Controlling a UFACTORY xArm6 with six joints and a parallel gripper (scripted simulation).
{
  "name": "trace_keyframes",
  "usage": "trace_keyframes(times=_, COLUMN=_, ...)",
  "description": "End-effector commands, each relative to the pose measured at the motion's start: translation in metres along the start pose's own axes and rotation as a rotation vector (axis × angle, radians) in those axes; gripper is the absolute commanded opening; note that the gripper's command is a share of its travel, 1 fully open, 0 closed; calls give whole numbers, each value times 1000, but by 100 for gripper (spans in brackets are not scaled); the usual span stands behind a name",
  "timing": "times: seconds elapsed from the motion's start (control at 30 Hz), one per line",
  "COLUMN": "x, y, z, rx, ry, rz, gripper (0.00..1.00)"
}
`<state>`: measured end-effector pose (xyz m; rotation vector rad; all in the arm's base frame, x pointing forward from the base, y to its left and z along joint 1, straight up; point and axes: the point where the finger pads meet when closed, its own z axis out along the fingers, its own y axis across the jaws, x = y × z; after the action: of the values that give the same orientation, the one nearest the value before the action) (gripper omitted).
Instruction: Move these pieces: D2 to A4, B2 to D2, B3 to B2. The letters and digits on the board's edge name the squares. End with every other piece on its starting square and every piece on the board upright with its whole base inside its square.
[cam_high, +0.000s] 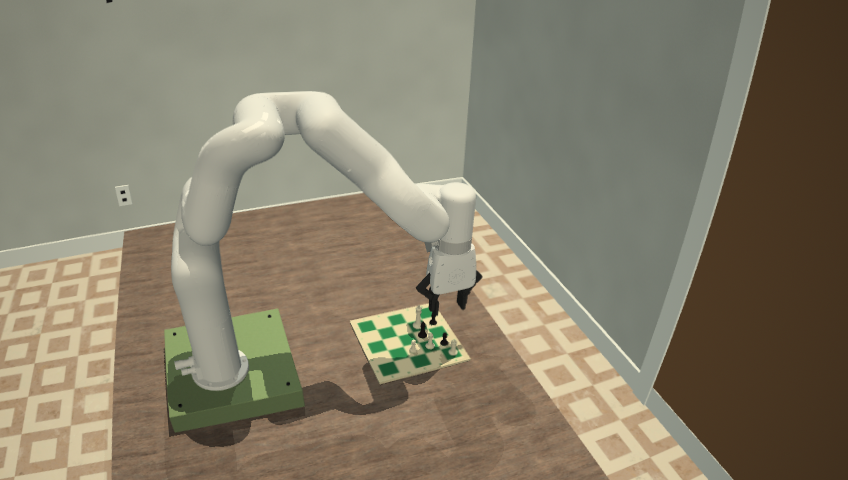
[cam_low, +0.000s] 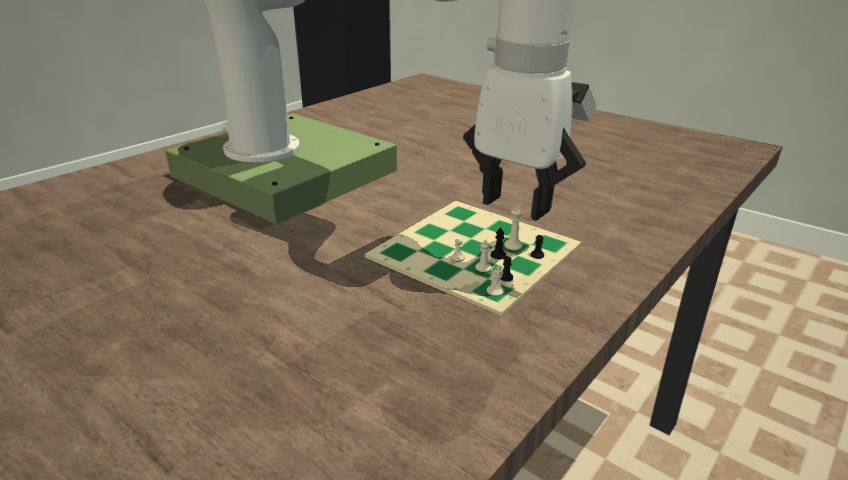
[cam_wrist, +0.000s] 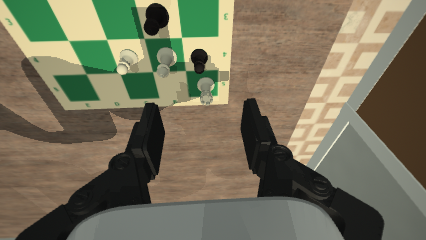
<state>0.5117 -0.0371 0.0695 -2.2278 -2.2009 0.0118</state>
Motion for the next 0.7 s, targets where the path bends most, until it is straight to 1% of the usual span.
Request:
trace_keyframes(times=0.0, x=0, y=2, z=-2, rx=-5, ry=0, rz=0, gripper=100)
trace_keyframes(times=0.67, x=0, y=2, z=-2, rx=-5, ry=0, rz=6, gripper=100)
